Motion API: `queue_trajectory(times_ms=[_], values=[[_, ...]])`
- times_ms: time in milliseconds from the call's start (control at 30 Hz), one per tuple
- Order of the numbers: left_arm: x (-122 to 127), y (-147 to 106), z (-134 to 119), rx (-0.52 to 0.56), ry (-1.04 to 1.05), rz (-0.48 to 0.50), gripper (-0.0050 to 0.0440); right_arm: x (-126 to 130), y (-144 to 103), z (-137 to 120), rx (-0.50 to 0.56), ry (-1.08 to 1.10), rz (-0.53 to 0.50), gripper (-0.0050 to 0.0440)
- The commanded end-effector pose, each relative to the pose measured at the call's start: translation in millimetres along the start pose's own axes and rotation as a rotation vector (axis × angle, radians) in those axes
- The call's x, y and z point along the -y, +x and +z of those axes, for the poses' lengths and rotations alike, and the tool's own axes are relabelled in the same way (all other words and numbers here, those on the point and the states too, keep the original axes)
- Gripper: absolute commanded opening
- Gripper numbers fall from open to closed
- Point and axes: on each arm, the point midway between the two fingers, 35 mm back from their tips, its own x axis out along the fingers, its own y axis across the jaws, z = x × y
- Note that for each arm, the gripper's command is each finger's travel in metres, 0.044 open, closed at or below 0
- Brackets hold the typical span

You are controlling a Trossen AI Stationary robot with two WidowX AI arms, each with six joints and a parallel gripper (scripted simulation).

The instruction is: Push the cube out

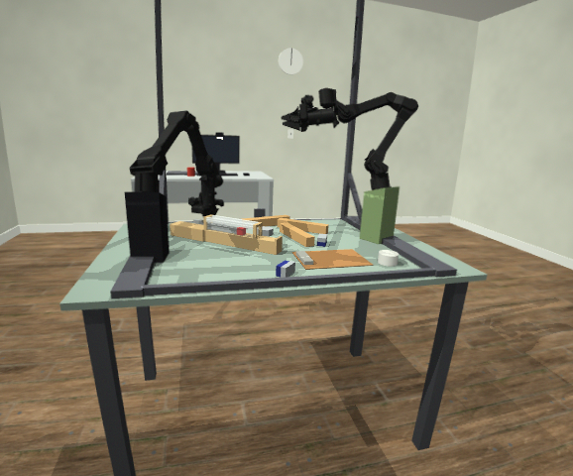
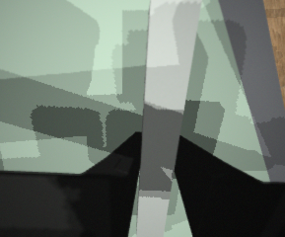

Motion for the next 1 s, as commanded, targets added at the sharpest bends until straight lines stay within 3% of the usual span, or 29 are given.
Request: queue_trajectory(times_ms=[0,967], values=[[-0.2,-1.3,6.6,0.017,0.003,0.001,0.0400,9.3,-15.3,1.8,0.001,0.000,-0.033,0.0000],[-0.2,-1.3,6.6,0.017,0.003,0.001,0.0400,11.0,-60.2,2.1,0.003,-0.004,-0.037,0.0000]])
